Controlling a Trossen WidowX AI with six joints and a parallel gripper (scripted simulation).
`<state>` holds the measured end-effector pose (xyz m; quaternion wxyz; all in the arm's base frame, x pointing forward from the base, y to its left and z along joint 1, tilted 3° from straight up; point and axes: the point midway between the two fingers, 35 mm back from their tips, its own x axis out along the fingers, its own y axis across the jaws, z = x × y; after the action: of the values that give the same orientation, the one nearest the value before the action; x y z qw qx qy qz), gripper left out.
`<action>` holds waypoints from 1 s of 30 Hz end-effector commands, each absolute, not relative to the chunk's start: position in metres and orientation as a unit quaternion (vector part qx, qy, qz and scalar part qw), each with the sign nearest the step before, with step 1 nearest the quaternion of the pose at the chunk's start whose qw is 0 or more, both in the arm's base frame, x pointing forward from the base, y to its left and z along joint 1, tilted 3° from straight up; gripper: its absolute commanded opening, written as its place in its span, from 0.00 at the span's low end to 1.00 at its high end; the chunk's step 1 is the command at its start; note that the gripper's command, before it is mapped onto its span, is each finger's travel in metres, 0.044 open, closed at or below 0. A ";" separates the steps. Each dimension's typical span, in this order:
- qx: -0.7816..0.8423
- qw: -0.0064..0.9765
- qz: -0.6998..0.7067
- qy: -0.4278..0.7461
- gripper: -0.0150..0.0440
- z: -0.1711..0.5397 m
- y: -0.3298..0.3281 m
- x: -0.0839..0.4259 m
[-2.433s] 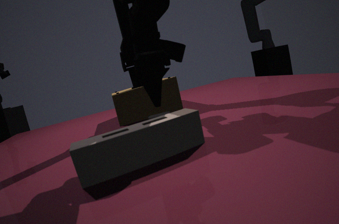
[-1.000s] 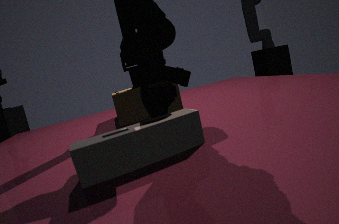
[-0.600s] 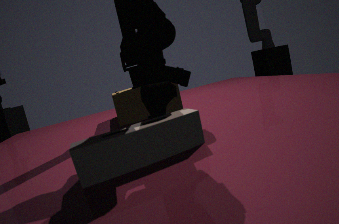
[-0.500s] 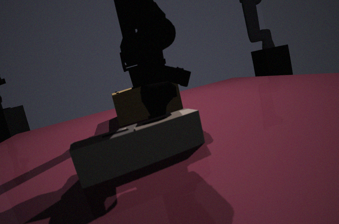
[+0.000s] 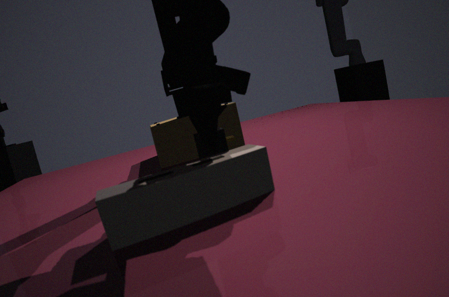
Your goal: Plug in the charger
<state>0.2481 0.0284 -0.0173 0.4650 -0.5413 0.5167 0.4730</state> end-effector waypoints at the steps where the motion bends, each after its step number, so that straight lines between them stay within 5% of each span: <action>1: -0.542 0.466 0.471 0.517 0.25 0.000 0.029 0.248; 30: -0.418 0.569 0.354 0.613 0.25 -0.013 0.011 0.252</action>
<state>0.2516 0.0133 -0.0101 0.5538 -0.4402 0.6004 0.3728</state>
